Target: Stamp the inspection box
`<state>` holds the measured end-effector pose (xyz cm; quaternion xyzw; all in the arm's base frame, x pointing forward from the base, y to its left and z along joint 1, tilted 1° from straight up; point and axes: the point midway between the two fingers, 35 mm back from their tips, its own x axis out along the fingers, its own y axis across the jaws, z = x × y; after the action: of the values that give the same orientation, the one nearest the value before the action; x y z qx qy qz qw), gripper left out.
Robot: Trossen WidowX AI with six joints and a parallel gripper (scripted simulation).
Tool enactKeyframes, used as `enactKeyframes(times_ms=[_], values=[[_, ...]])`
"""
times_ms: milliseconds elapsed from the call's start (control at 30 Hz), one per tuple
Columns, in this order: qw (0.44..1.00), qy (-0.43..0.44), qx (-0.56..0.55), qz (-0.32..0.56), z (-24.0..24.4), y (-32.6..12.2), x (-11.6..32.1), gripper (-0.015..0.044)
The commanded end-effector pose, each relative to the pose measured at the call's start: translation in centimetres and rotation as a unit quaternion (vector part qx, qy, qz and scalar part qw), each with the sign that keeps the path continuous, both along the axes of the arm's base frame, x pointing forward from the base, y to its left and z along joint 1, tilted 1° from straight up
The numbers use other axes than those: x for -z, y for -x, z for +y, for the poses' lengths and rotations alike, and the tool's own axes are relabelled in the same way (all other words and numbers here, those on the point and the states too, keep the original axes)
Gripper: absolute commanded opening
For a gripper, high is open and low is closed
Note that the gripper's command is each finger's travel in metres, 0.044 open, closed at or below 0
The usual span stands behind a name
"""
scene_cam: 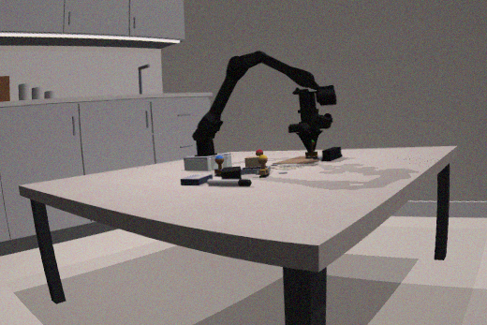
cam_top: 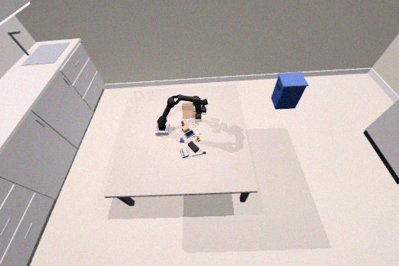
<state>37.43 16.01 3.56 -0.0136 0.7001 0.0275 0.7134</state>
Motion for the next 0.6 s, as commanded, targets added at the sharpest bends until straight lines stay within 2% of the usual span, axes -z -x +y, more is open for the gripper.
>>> enactKeyframes(times_ms=[0,567], values=[[1.0,-0.003,-0.001,0.0,0.09,0.0,-0.31,0.0],[1.0,-0.004,-0.001,0.001,0.09,-0.01,-1.14,0.0]])
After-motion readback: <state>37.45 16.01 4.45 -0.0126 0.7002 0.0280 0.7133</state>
